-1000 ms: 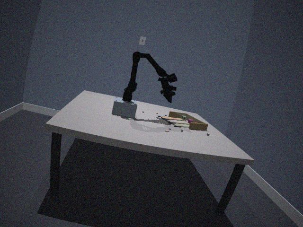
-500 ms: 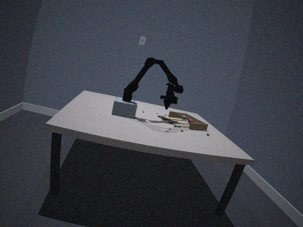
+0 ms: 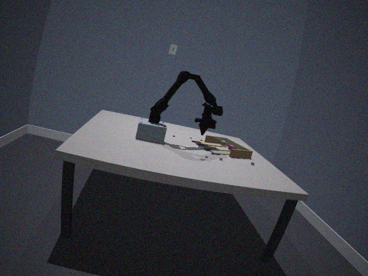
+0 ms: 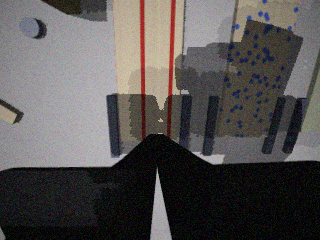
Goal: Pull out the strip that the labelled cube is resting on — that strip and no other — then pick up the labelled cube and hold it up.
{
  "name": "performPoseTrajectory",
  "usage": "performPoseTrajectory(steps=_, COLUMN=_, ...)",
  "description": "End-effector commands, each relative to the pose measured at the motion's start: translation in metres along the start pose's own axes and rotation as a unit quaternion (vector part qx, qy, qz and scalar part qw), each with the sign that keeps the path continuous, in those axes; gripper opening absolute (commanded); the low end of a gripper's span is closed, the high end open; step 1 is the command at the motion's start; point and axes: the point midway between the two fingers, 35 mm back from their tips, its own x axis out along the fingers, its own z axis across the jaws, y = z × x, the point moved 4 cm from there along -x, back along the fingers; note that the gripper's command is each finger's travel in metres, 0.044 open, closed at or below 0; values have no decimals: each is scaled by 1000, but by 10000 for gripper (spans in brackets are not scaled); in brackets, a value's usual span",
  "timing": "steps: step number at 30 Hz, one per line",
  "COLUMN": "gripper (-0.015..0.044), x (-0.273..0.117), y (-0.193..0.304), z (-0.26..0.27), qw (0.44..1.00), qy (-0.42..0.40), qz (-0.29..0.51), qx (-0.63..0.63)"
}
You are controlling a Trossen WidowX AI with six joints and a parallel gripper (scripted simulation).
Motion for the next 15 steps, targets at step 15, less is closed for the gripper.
performPoseTrajectory(steps=15, gripper=0, x=34, y=0, z=2, qw=1000, qy=-2, qz=5, qx=-2)
